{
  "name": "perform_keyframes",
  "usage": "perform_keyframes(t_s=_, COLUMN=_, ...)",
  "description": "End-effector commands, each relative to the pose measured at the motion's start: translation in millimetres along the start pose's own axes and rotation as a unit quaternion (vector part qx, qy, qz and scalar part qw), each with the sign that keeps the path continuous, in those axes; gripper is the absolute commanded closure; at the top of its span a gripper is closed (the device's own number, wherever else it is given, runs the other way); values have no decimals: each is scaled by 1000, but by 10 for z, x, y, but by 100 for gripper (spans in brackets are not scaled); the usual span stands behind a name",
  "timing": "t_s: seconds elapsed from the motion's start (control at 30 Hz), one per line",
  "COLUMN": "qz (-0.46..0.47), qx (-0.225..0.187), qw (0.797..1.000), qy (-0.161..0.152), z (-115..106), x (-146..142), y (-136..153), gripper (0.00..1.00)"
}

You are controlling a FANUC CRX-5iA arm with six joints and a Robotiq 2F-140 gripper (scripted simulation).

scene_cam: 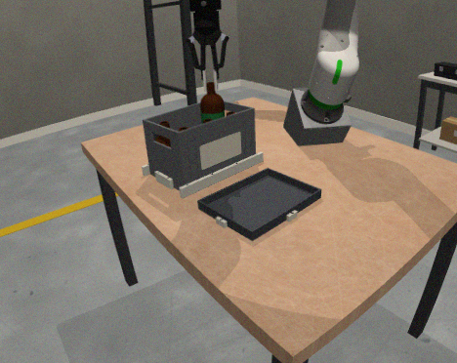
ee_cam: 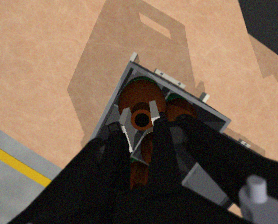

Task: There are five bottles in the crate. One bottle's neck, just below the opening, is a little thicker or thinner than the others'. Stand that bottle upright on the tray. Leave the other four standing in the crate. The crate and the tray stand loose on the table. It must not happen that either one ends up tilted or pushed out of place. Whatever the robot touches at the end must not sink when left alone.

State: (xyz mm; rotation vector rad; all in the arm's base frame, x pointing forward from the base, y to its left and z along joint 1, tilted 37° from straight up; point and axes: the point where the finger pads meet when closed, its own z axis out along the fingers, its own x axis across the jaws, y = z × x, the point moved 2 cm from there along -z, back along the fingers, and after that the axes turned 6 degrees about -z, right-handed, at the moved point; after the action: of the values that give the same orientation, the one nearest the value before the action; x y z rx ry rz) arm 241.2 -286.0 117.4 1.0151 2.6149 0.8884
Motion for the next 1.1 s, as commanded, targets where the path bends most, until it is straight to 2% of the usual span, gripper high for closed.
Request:
perform_keyframes(t_s=0.0, qz=0, qx=0, qw=1000, qy=-1, z=-10, x=-2, y=-3, gripper=90)
perform_keyframes(t_s=1.07, qz=0, qx=0, qw=1000, qy=-1, z=-264, x=-2, y=-2, gripper=90)
